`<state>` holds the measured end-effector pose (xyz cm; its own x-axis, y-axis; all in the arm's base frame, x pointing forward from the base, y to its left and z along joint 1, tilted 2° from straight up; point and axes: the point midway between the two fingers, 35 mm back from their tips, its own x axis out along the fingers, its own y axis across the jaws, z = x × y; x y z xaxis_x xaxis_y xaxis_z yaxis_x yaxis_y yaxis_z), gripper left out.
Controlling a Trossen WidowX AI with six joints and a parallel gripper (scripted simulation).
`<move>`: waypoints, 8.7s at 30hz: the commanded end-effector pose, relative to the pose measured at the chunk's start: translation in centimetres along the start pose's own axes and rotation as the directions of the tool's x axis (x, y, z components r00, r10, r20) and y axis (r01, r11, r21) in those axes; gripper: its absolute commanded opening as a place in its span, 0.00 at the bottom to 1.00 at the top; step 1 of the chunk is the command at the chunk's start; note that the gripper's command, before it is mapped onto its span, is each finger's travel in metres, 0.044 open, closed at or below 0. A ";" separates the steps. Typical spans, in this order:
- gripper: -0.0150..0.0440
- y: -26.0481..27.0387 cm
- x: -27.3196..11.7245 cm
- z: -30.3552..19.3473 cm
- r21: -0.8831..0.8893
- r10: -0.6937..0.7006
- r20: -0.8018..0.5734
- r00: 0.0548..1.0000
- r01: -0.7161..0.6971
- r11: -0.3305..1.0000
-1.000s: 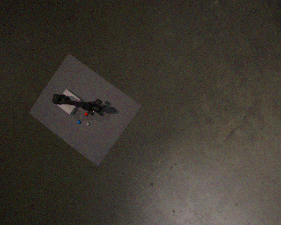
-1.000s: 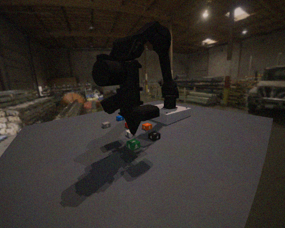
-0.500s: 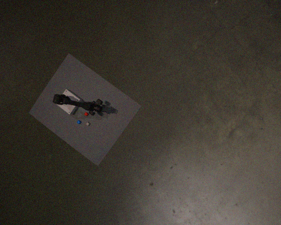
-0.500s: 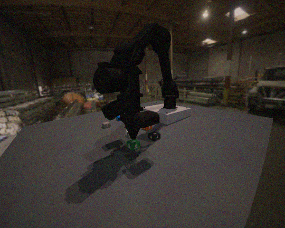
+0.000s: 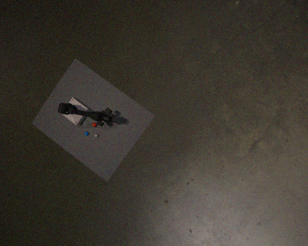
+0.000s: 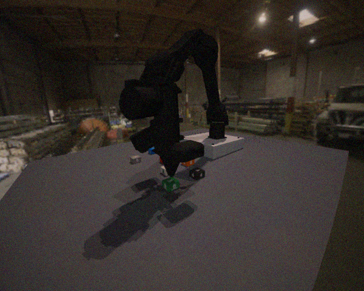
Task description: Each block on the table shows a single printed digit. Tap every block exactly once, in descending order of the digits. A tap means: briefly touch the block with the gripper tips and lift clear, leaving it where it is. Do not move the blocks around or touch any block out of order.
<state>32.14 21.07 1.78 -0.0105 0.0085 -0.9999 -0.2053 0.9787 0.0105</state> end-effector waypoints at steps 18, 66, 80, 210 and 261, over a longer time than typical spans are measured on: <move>0.29 0.1 -9.7 -0.1 0.006 0.008 0.011 1.000 -0.008 1.000; 0.29 1.6 1.6 -8.6 0.006 0.009 0.004 1.000 -0.009 1.000; 0.29 1.5 -1.4 -8.6 0.006 0.009 0.004 1.000 -0.010 1.000; 0.29 -15.2 -0.9 -7.9 0.006 -0.005 0.005 1.000 0.005 1.000; 0.29 -20.2 -10.1 -2.1 0.006 -0.009 0.010 1.000 0.009 1.000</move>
<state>31.65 2.70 11.80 0.0099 0.0039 -0.9999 -0.1998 0.9798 0.0018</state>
